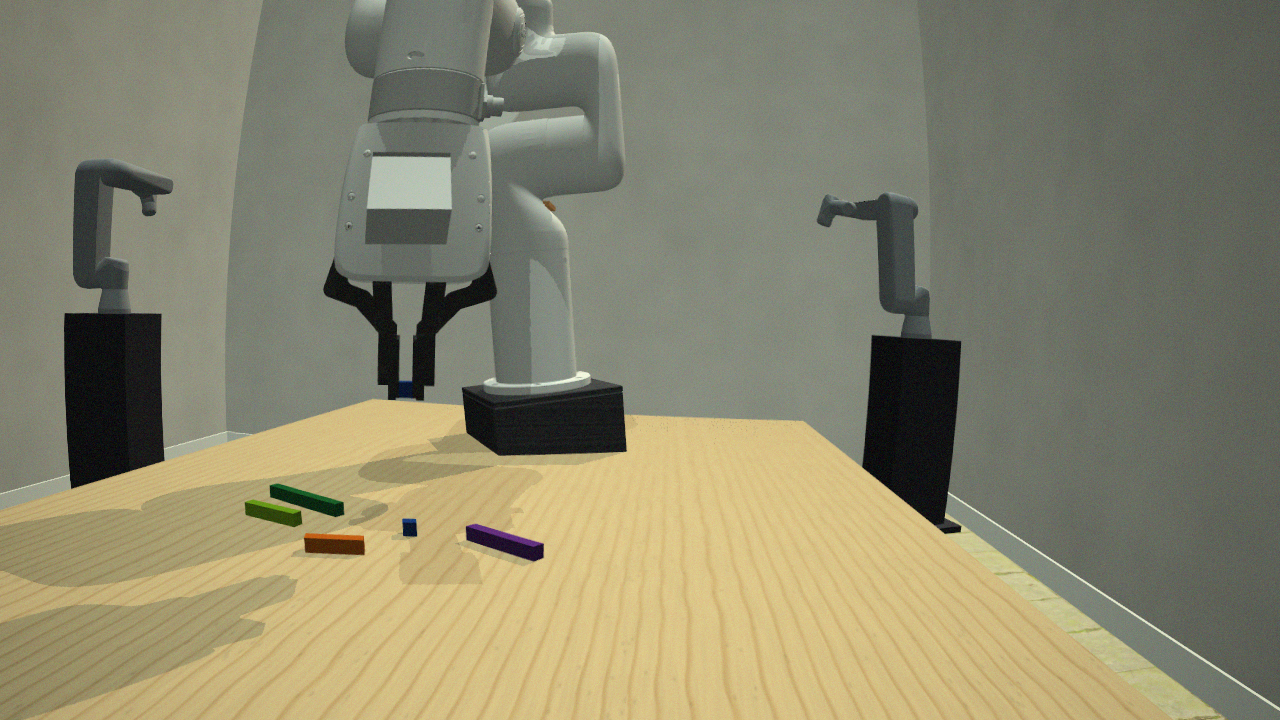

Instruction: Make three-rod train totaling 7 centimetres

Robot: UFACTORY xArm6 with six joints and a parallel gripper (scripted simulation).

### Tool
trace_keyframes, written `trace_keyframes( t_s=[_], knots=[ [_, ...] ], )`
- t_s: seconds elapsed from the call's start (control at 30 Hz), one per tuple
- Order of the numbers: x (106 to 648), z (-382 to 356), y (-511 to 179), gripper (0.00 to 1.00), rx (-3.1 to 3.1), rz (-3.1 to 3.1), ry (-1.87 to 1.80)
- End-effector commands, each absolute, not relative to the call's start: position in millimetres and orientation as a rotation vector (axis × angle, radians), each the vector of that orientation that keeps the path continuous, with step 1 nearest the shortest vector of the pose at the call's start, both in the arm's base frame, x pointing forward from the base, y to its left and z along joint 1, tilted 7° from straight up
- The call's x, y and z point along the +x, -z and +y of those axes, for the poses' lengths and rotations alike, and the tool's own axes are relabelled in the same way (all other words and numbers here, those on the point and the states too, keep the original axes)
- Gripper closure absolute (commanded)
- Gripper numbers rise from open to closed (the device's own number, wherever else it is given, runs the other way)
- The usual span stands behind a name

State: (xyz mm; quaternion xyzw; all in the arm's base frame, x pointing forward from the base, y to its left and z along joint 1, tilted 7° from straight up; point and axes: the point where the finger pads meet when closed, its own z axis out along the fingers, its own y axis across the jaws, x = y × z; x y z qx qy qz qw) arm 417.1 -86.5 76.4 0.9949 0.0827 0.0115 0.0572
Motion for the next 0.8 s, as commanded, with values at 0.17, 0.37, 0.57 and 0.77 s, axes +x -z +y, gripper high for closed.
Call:
trace_keyframes(
  t_s=[0.17, 0.37, 0.57, 0.77],
  knots=[
    [420, -89, -55, 0.96, 3.016, 0.25, -0.04],
    [422, -92, -28, 0.96, 3.016, 0.25, -0.04],
    [423, -94, -9, 0.96, 3.016, 0.25, -0.04],
    [424, -95, 2, 0.96, 3.016, 0.25, -0.04]
  ],
)
